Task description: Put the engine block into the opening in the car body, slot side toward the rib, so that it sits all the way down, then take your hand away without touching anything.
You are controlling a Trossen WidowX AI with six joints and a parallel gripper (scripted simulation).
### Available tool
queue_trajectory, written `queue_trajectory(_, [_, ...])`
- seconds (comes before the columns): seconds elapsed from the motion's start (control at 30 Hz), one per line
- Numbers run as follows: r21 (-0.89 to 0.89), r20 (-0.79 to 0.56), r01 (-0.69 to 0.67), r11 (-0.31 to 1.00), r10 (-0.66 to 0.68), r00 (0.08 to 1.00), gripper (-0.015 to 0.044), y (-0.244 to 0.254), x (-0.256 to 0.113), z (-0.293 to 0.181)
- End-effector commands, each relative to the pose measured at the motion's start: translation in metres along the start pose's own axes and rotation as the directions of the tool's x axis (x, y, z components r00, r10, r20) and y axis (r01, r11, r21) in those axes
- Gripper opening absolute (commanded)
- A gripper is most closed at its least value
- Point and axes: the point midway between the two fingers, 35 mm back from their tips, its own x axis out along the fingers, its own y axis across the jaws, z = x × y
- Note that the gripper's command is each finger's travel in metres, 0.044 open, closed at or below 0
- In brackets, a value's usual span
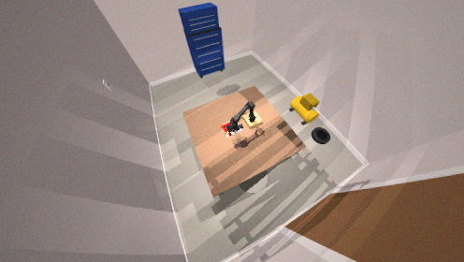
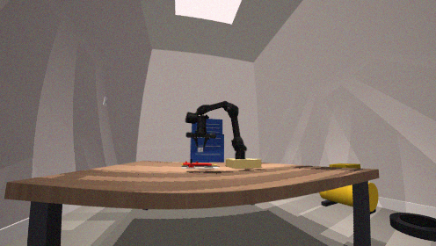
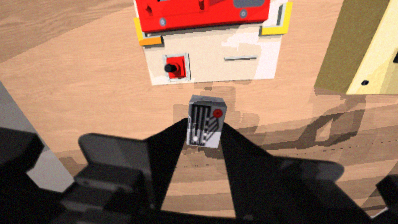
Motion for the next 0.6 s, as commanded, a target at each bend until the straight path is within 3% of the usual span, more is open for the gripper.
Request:
queue_trajectory(0.0, [-0.126,0.001,0.007,0.992,-0.007,1.000,0.0000,0.008,0.007,0.010])
queue_trajectory(0.57, [-0.542,-0.003,0.002,0.840,-0.005,1.000,0.0000,0.032,0.021,0.048])
